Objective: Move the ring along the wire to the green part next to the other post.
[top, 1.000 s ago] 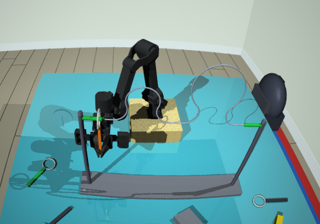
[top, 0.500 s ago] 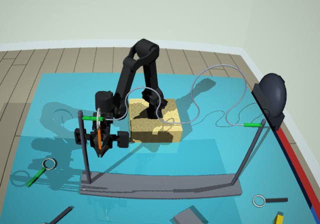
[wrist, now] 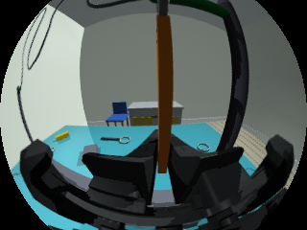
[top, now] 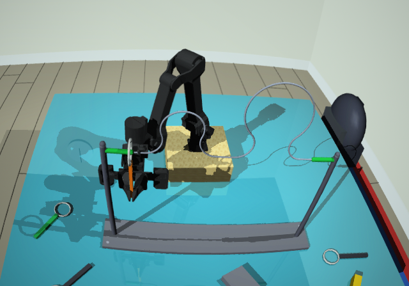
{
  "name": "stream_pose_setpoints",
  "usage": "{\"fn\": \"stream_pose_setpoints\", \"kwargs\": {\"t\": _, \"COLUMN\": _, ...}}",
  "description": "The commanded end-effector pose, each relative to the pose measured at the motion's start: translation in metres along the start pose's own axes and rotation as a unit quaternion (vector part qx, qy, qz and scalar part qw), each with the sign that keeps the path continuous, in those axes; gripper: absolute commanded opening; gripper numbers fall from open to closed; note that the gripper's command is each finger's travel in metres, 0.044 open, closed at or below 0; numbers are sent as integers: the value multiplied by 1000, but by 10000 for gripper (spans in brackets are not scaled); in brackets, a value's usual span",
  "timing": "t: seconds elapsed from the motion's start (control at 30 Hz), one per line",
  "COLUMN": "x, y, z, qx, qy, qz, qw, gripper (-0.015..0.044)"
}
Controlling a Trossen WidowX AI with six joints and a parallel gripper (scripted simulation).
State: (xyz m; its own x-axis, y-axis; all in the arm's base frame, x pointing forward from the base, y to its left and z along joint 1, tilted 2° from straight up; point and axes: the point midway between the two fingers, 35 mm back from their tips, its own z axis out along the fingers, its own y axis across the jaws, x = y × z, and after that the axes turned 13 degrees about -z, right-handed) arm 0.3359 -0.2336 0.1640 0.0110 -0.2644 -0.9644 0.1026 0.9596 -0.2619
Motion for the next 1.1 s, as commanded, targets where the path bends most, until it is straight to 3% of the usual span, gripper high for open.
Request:
{"fn": "stream_pose_setpoints", "kwargs": {"t": 0.0, "x": -1, "y": 4, "z": -1, "qx": 2, "qy": 1, "qz": 0, "qw": 1000, "gripper": -150}}
{"fn": "stream_pose_setpoints", "kwargs": {"t": 1.07, "x": -14, "y": 55, "z": 0, "qx": 1, "qy": 0, "qz": 83, "qw": 997, "gripper": -150}}
